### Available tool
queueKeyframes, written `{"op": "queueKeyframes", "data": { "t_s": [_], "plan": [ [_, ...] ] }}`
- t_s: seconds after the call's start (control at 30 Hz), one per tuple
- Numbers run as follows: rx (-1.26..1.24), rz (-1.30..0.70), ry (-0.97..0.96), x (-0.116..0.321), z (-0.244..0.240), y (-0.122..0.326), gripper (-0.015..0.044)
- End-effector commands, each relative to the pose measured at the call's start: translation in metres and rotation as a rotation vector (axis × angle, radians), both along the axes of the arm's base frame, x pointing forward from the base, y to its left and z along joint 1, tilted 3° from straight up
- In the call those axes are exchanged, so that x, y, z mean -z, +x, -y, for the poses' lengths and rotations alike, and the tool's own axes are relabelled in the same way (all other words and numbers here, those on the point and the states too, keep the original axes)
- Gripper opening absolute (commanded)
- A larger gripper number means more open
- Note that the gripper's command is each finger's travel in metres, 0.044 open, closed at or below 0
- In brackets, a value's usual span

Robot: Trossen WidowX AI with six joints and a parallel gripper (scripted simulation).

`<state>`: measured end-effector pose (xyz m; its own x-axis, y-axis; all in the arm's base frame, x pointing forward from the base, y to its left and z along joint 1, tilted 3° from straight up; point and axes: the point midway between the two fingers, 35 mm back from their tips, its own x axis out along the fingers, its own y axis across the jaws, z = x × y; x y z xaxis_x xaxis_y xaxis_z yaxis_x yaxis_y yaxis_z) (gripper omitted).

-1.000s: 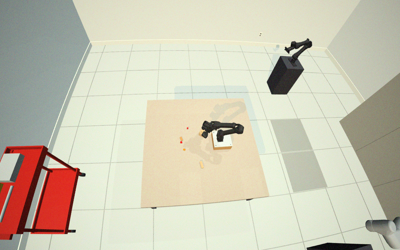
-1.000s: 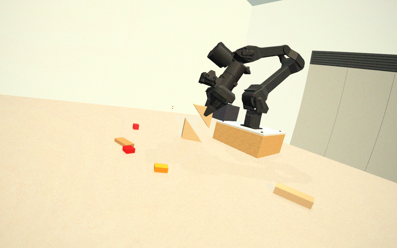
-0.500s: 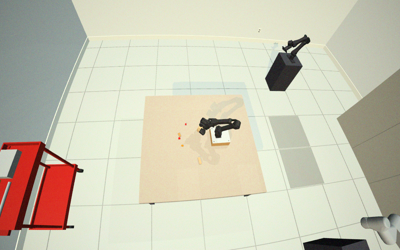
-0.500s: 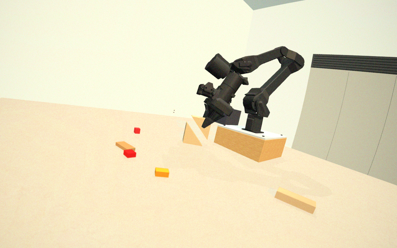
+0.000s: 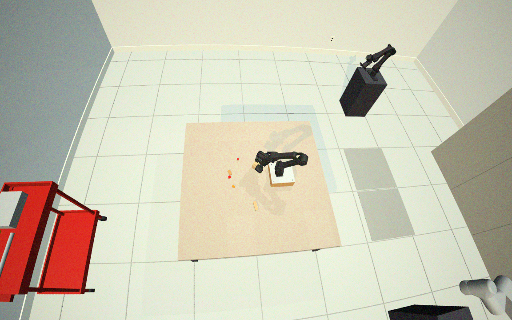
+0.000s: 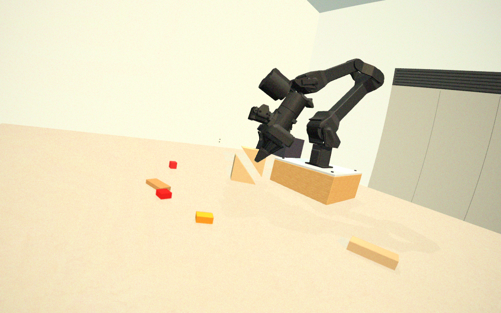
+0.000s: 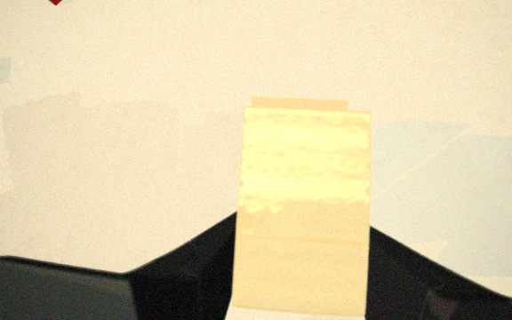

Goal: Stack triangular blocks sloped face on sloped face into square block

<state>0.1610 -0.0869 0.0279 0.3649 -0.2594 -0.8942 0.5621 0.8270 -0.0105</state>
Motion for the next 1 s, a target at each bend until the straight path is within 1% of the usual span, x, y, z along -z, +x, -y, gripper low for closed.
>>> {"op": "queueKeyframes", "data": {
  "t_s": [0.0, 0.97],
  "plan": [
    [-0.005, 0.003, 0.001, 0.0, 0.0, 0.001, 0.0],
    [-0.007, 0.004, 0.001, 0.01, 0.004, 0.007, 0.0]
  ]
}}
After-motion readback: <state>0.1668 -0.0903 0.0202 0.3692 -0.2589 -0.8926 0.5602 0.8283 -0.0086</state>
